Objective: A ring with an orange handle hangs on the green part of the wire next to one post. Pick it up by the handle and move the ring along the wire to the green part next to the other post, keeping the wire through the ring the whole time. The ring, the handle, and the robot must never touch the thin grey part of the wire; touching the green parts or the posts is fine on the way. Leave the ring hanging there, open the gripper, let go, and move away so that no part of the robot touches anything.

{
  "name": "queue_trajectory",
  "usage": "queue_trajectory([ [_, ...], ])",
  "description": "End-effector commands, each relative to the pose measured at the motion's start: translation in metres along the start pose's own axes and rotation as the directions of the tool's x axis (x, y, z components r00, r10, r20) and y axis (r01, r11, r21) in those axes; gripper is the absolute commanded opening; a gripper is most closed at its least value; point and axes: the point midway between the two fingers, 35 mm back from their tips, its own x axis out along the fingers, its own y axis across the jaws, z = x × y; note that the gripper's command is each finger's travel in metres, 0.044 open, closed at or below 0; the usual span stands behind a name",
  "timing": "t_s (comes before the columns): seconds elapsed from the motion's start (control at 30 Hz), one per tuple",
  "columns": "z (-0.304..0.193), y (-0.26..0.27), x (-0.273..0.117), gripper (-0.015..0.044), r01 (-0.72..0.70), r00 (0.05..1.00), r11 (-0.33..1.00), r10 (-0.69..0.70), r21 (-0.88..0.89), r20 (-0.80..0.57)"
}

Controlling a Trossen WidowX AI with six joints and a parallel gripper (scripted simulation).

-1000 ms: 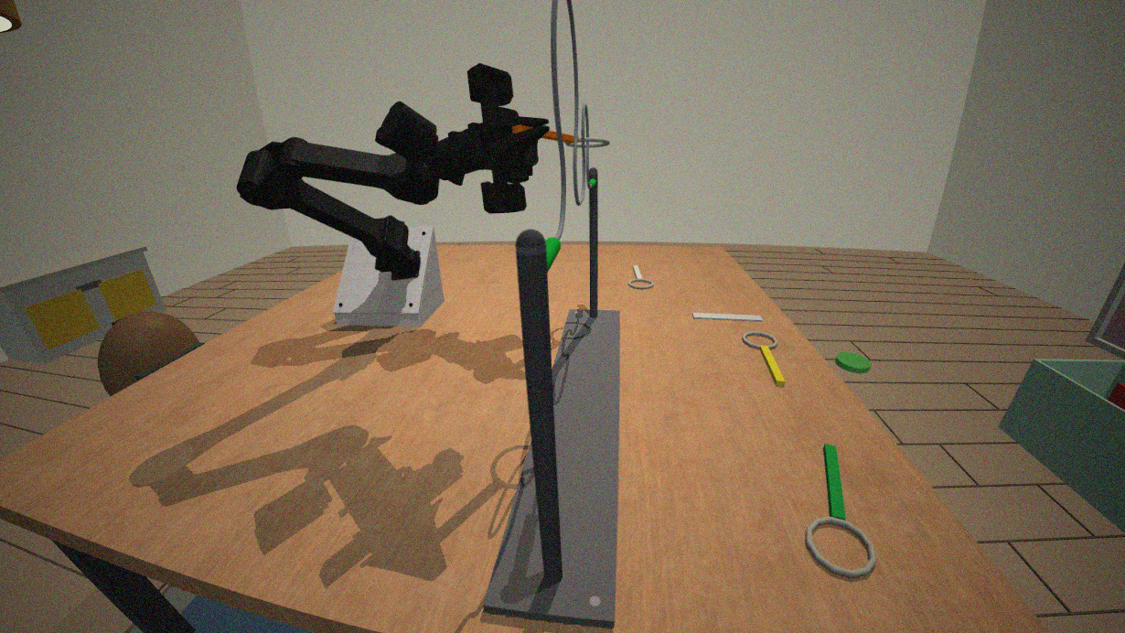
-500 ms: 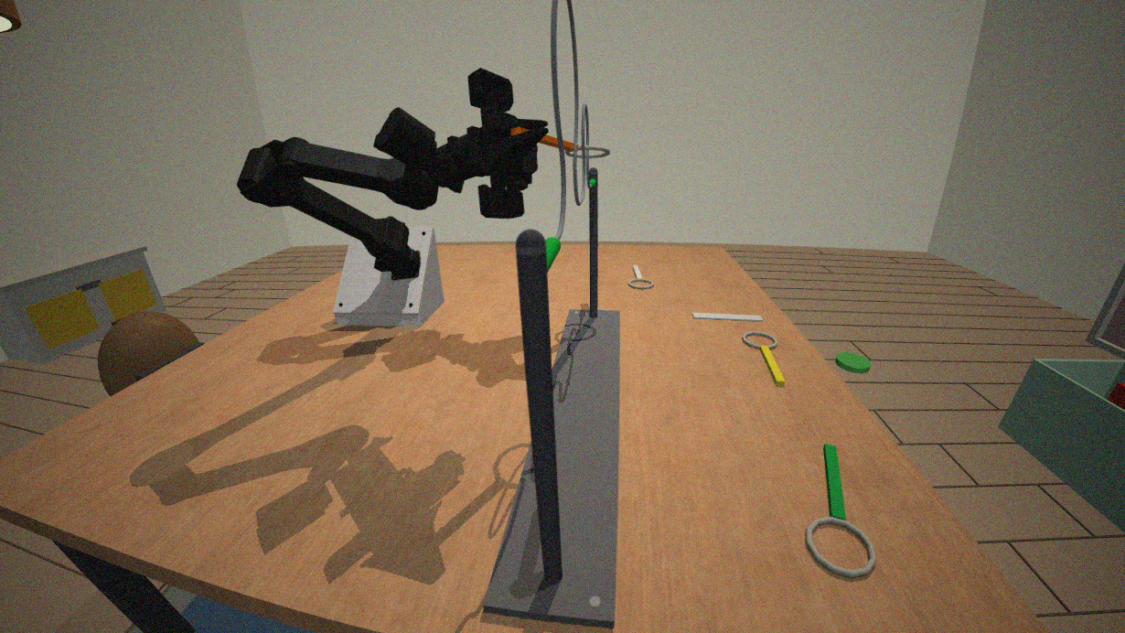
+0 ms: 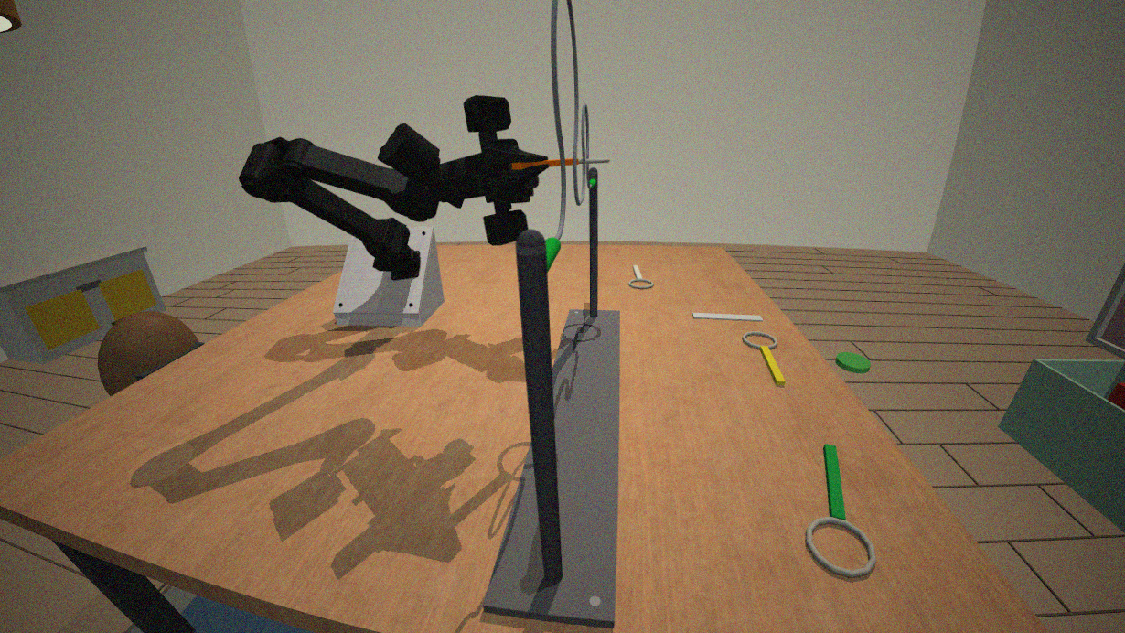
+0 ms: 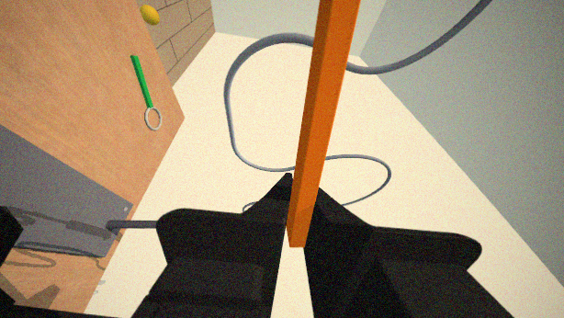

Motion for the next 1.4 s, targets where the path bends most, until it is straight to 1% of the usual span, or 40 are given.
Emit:
queue_trajectory([
  [0.0,0.002,0.017,-0.003,-0.015,-0.049,0.999,0.996,0.05,0.079,-0.007],
  [0.4,0.011,0.061,-0.015,-0.015,-0.179,0.981,0.927,0.193,0.329,-0.012],
  [0.6,0.019,0.08,-0.013,-0.015,-0.223,0.973,0.873,0.223,0.433,0.051],
  [0.97,0.041,0.112,-0.026,-0.015,-0.307,0.944,0.723,0.313,0.619,0.103],
  [1.37,0.074,0.139,-0.048,-0.015,-0.371,0.897,0.493,0.411,0.787,0.165],
])
